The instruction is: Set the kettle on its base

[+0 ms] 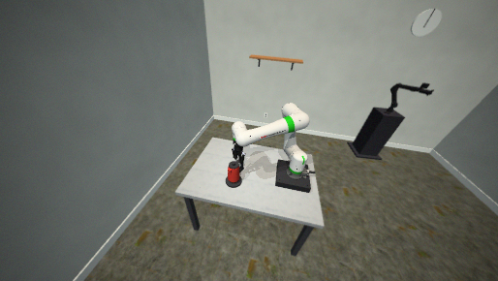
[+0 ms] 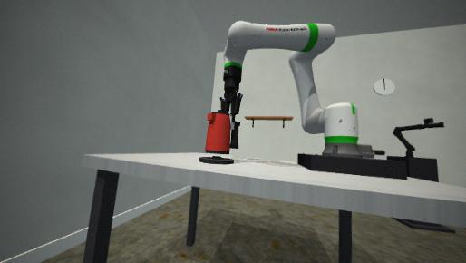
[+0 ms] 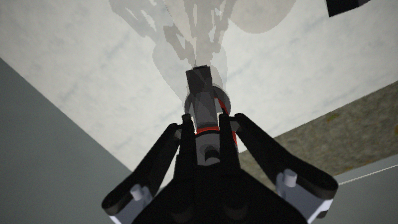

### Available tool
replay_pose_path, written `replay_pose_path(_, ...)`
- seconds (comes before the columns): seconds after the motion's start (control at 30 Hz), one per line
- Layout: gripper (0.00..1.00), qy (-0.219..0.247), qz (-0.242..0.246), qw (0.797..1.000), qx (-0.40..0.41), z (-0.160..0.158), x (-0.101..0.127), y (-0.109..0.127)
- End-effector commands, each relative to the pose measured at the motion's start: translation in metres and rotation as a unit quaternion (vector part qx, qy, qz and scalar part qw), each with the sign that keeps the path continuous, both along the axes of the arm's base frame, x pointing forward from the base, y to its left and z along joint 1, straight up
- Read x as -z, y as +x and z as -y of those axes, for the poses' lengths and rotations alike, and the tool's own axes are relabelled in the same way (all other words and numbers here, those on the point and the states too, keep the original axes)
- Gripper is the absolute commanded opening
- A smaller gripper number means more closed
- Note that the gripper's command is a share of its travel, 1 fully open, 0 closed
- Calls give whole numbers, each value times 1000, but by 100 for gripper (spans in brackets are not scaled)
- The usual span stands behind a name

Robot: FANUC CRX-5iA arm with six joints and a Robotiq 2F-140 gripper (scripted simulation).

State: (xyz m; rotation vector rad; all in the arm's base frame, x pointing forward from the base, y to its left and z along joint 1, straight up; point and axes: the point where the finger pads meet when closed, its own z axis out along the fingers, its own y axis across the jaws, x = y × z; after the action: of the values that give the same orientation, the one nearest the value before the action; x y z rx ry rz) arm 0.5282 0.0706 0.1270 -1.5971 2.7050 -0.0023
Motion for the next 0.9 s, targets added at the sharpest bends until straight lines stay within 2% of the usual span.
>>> replay_pose_path(0.0,0,0,0,1000,0,0,5,0)
replay_pose_path(0.3,0,0,0,1000,0,0,12,0)
replay_pose_path(0.87,0,0,0,1000,0,0,13,0)
